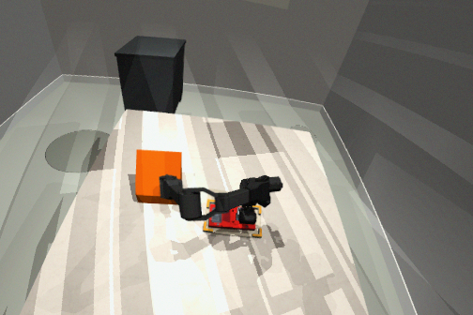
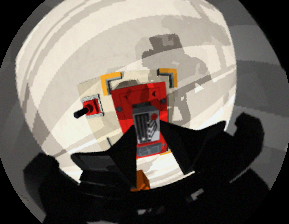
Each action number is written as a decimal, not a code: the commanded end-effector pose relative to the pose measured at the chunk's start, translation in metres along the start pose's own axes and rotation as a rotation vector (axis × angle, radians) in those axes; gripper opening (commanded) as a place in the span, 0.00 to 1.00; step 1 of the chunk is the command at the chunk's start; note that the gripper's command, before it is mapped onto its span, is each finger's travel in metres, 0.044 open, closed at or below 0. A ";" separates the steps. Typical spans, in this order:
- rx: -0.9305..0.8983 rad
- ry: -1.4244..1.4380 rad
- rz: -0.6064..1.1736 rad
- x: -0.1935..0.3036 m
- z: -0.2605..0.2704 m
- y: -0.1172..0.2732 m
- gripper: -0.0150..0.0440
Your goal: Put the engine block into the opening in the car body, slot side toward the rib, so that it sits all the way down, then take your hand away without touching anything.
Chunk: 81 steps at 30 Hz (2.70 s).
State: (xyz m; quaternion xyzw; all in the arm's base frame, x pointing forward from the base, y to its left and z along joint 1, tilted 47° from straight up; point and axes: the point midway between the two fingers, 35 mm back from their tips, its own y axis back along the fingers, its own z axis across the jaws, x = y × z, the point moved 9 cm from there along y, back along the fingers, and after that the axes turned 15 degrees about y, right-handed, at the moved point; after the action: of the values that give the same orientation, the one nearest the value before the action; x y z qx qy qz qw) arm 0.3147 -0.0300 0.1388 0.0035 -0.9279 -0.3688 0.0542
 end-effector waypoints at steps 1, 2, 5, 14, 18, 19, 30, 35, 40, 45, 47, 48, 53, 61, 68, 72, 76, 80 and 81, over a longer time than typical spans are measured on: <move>0.003 -0.029 -0.001 -0.001 0.000 0.000 0.52; 0.003 -0.023 -0.001 -0.001 0.000 0.000 0.52; 0.003 -0.012 -0.001 -0.001 0.000 0.000 0.52; 0.003 0.055 0.000 -0.001 -0.001 0.000 0.52; 0.003 0.055 0.000 -0.001 -0.001 0.000 0.52; 0.003 0.055 0.000 -0.001 -0.001 0.000 0.52; 0.003 0.045 0.000 -0.001 -0.001 0.000 0.52; 0.003 -0.002 -0.001 -0.001 -0.001 0.000 0.52; 0.003 -0.023 -0.001 -0.001 -0.001 -0.002 0.52; 0.003 0.024 0.000 -0.001 -0.001 -0.003 0.52; 0.003 0.035 0.000 -0.001 -0.001 -0.004 0.52; 0.003 0.038 0.000 -0.001 -0.001 -0.004 0.52; 0.004 0.036 0.000 -0.001 -0.001 -0.005 0.52; 0.004 0.026 0.000 -0.001 -0.001 -0.007 0.52; 0.004 0.028 0.000 -0.001 -0.001 -0.009 0.52; 0.004 0.029 0.000 -0.001 -0.001 -0.010 0.52; 0.004 0.029 0.000 -0.001 -0.001 -0.011 0.52; 0.004 0.028 0.000 -0.001 -0.001 -0.012 0.52; 0.004 0.028 0.000 -0.001 -0.001 -0.012 0.52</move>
State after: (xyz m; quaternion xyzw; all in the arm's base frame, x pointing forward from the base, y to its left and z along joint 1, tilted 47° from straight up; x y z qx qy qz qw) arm 0.3157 -0.0389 0.1321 0.0082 -0.9273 -0.3686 0.0652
